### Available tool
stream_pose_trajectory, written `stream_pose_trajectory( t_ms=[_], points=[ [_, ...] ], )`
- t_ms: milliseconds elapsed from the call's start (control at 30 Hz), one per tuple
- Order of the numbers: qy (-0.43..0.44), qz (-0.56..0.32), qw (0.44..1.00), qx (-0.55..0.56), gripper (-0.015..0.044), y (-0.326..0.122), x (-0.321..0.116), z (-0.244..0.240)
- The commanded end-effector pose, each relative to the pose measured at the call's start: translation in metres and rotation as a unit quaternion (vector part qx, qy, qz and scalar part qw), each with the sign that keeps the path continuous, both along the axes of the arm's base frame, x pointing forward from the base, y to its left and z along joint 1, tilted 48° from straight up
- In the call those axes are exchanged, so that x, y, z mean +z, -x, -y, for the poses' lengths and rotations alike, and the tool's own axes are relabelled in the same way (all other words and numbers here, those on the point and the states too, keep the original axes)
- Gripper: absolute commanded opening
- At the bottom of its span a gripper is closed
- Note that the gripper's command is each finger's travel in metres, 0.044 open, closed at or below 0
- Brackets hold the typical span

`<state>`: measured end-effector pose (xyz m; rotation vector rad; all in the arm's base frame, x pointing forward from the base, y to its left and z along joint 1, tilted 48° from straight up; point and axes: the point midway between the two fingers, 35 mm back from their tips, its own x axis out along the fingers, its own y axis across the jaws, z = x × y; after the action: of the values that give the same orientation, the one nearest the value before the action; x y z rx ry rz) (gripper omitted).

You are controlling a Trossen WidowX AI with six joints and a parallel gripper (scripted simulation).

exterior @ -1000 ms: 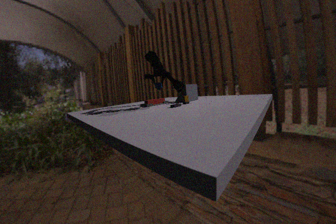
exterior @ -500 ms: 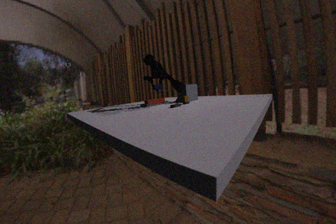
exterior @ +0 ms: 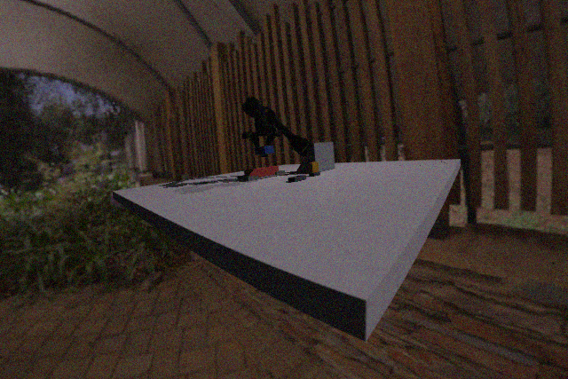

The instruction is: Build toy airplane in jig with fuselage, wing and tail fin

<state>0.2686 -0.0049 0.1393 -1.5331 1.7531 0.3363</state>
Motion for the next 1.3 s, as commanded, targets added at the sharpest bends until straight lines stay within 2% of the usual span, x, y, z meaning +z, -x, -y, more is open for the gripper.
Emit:
stream_pose_trajectory(
  t_ms=[0,500,733,767,1267],
  points=[
    [0.004,-0.023,0.999,0.023,0.0,0.008,0.003,0.009],
    [0.012,-0.105,0.99,0.09,0.0,0.036,0.014,0.037],
    [0.012,-0.105,0.99,0.09,0.0184,0.036,0.014,0.037],
    [0.012,-0.105,0.99,0.09,0.0195,0.036,0.014,0.037],
    [0.012,-0.105,0.99,0.09,0.0195,0.036,0.012,0.039]
  ],
)
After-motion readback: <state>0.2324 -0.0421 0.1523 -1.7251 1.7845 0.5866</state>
